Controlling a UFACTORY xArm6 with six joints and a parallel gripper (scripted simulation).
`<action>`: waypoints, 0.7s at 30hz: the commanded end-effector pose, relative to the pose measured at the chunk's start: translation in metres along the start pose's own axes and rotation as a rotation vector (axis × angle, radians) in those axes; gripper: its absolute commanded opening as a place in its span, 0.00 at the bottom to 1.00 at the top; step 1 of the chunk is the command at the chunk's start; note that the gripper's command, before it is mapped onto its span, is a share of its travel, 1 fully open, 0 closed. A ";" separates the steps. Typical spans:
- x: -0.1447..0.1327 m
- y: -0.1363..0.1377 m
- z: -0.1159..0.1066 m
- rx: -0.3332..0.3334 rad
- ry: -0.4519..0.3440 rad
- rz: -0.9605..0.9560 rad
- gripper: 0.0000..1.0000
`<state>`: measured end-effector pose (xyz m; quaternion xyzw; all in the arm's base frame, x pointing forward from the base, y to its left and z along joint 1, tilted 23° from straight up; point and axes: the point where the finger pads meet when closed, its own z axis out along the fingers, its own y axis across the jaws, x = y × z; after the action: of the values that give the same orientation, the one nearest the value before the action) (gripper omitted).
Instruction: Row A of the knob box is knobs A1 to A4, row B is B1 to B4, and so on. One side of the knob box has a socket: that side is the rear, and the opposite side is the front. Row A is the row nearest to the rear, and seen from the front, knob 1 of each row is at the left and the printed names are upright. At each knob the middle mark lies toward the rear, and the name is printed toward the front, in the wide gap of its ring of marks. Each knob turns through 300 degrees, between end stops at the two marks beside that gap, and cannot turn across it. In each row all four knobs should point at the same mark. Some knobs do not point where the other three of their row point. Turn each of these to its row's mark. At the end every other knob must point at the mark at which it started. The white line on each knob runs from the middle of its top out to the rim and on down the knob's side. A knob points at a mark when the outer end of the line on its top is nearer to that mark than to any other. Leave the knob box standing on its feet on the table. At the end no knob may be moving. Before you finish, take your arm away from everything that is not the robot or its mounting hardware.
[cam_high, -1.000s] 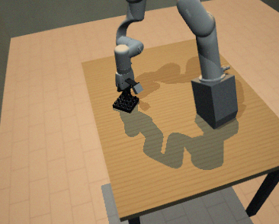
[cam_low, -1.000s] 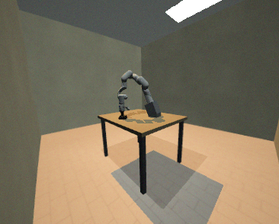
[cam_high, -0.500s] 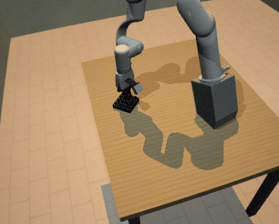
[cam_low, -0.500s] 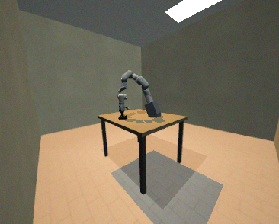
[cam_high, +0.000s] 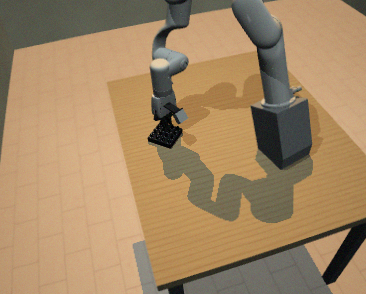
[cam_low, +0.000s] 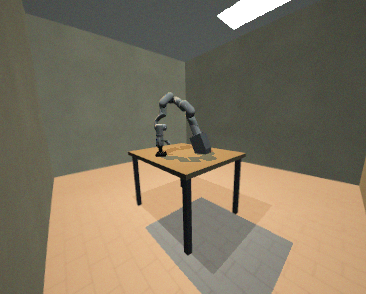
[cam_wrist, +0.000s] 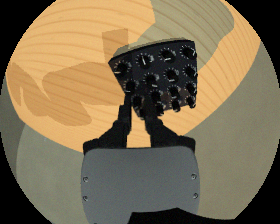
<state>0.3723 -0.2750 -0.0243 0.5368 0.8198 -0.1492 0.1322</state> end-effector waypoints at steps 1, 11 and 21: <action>-0.001 0.001 -0.001 -0.002 -0.002 0.000 0.19; -0.001 0.001 -0.001 -0.002 -0.002 0.000 0.08; -0.001 0.001 -0.001 -0.002 -0.002 0.000 0.08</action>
<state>0.3723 -0.2749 -0.0243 0.5368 0.8198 -0.1491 0.1322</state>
